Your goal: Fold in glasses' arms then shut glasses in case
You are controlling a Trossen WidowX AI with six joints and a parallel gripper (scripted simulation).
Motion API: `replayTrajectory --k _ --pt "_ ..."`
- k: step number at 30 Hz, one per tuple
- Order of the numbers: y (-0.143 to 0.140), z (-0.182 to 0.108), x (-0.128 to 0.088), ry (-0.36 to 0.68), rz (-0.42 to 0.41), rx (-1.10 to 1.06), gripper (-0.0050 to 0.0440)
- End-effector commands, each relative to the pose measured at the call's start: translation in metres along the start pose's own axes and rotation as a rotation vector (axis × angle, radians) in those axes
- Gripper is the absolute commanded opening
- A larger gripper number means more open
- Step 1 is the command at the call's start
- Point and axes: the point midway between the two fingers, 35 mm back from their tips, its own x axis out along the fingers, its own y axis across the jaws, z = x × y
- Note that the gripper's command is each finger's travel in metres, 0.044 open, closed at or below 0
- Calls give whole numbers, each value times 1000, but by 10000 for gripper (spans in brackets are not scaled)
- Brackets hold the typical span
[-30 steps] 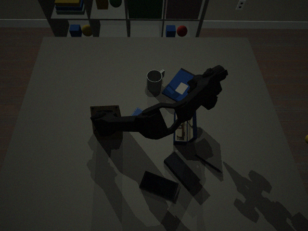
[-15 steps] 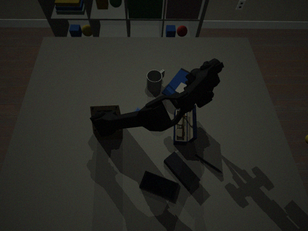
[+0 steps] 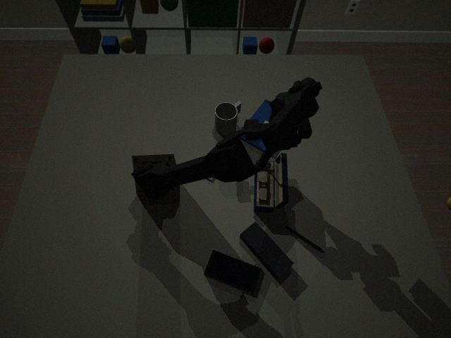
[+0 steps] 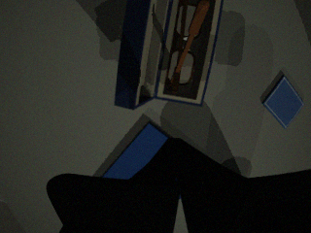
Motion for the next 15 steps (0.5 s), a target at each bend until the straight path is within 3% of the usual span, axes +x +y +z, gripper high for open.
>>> replayTrajectory --k 1,4,8,15 --pt "-1 -6 1 -2 -4 49 0" --pt "-1 -6 4 -2 -4 53 0" --pt "-1 -6 48 -2 -4 53 0" --pt "-1 -6 52 -2 -4 53 0"
